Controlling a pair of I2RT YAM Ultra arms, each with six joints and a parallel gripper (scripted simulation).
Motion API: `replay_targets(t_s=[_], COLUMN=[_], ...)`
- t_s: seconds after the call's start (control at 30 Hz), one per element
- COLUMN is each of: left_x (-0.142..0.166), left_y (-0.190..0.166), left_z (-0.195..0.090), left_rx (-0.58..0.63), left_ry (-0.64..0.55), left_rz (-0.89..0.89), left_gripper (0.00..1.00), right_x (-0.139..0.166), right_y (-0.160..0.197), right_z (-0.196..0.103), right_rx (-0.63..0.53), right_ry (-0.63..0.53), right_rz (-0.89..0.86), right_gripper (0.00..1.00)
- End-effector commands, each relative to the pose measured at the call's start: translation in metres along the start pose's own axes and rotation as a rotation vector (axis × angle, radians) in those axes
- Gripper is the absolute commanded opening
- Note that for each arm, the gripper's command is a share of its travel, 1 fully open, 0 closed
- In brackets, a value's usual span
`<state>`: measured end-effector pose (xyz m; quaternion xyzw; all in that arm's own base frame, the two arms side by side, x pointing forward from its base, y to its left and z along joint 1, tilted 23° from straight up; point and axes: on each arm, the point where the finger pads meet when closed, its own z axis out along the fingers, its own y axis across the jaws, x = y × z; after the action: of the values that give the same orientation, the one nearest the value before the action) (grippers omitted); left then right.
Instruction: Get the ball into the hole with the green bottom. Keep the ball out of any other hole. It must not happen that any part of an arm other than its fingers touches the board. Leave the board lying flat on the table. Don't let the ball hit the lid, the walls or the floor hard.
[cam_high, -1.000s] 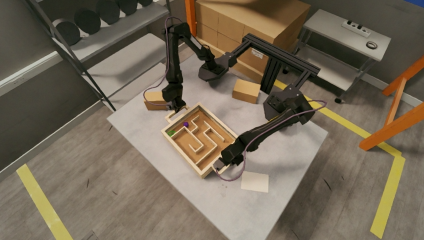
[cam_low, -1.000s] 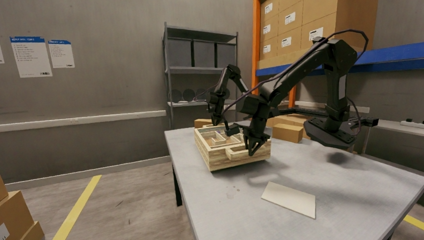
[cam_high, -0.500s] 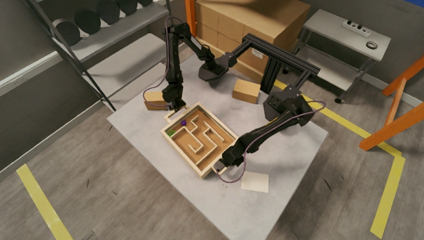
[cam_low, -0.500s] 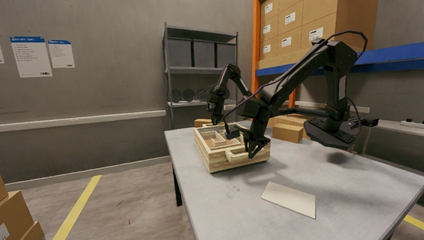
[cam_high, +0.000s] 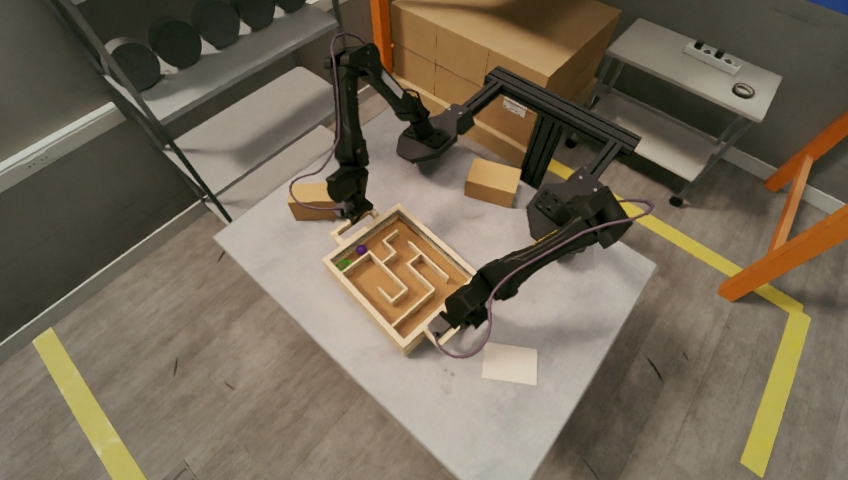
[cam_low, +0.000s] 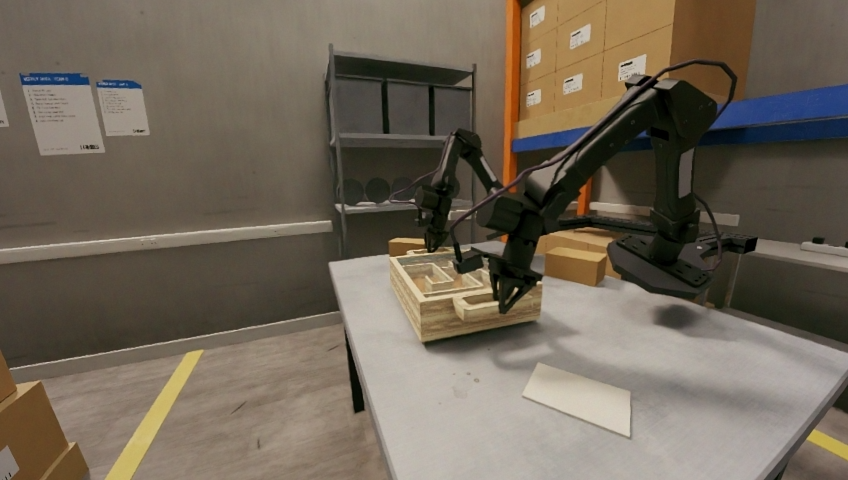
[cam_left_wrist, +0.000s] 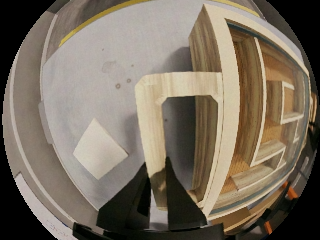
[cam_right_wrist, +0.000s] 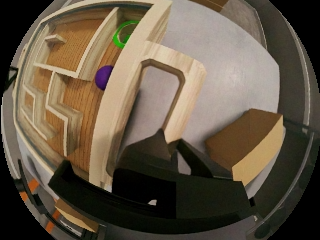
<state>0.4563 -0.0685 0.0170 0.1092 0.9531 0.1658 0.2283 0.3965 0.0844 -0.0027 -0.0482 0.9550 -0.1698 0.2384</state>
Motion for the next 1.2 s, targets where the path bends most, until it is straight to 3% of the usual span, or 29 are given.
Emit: replay_targets(t_s=[0.0, 0.13, 0.17, 0.2, 0.23, 0.27, 0.33, 0.4, 0.43, 0.5, 0.53, 0.6, 0.7, 0.73, 0.77, 0.8, 0.83, 0.9, 1.0, 1.03, 1.13, 1.17], left_x=[-0.058, -0.062, -0.046, -0.038, -0.041, -0.057, -0.048, -0.06, -0.067, -0.06, -0.06, -0.05, -0.054, -0.051, -0.066, -0.049, -0.051, -0.042, -0.059, -0.051, -0.059, -0.05], left_y=[0.008, 0.01, -0.004, 0.003, 0.005, 0.009, 0.01, 0.01, 0.009, 0.008, 0.006, 0.008, 0.011, 0.004, 0.007, 0.009, 0.011, 0.01, 0.012, 0.011, 0.01, 0.01], left_z=[-0.031, -0.032, -0.01, -0.015, -0.023, -0.033, -0.039, -0.043, -0.044, -0.041, -0.038, -0.024, -0.03, -0.026, -0.03, -0.017, -0.019, -0.025, -0.037, -0.038, -0.043, -0.044], left_rx=[0.042, 0.024, 0.067, -0.008, -0.015, -0.025, -0.042, -0.057, -0.049, -0.023, -0.025, 0.022, -0.002, 0.044, 0.047, 0.051, 0.056, 0.006, -0.033, -0.041, -0.064, -0.072], left_ry=[-0.16, -0.176, -0.105, -0.059, -0.063, -0.136, -0.081, -0.135, -0.176, -0.13, -0.175, -0.154, -0.139, -0.115, -0.201, -0.169, -0.174, -0.088, -0.155, -0.107, -0.145, -0.097], left_rz=[-0.038, -0.043, -0.02, -0.018, -0.021, -0.037, -0.03, -0.032, -0.035, -0.027, -0.026, -0.035, -0.038, -0.031, -0.045, -0.041, -0.047, -0.038, -0.043, -0.037, -0.029, -0.017], left_gripper=[0.0, 0.0, 0.0, 0.0, 0.0, 0.0, 0.0, 0.0, 0.0, 0.0, 0.0, 0.0, 0.0, 0.0, 0.0, 0.0, 0.0, 0.0, 0.0, 0.0, 0.0, 0.0], right_x=[-0.046, -0.062, -0.046, -0.05, -0.052, -0.067, -0.064, -0.072, -0.046, -0.049, -0.039, -0.054, -0.057, -0.042, -0.059, -0.062, -0.063, -0.051, -0.07, -0.065, -0.045, -0.054], right_y=[0.002, 0.008, 0.006, 0.017, 0.007, 0.007, 0.007, 0.007, 0.007, 0.009, 0.009, 0.004, 0.008, 0.003, 0.005, 0.005, 0.006, 0.009, 0.005, 0.004, 0.007, 0.007], right_z=[-0.038, -0.044, -0.037, -0.028, -0.024, -0.031, -0.029, -0.028, -0.017, -0.021, -0.018, -0.033, -0.033, -0.033, -0.039, -0.042, -0.043, -0.039, -0.032, -0.029, -0.015, -0.018], right_rx=[0.036, 0.01, 0.054, -0.024, -0.024, -0.043, -0.062, -0.08, -0.058, -0.03, -0.026, 0.007, -0.016, 0.031, 0.028, 0.035, 0.044, 0.001, -0.05, -0.058, -0.075, -0.088], right_ry=[-0.105, -0.158, -0.079, -0.086, -0.078, -0.152, -0.118, -0.167, -0.135, -0.096, -0.125, -0.149, -0.143, -0.066, -0.156, -0.169, -0.174, -0.106, -0.174, -0.146, -0.131, -0.129], right_rz=[0.024, 0.032, 0.011, -0.001, 0.023, 0.043, 0.048, 0.059, 0.031, 0.044, 0.025, 0.058, 0.048, 0.024, 0.045, 0.049, 0.048, 0.03, 0.053, 0.049, 0.033, 0.047], right_gripper=[0.0, 0.0, 0.0, 0.0, 0.0, 0.0, 0.0, 0.0, 0.0, 0.0, 0.0, 0.0, 0.0, 0.0, 0.0, 0.0, 0.0, 0.0, 0.0, 0.0, 0.0, 0.0])
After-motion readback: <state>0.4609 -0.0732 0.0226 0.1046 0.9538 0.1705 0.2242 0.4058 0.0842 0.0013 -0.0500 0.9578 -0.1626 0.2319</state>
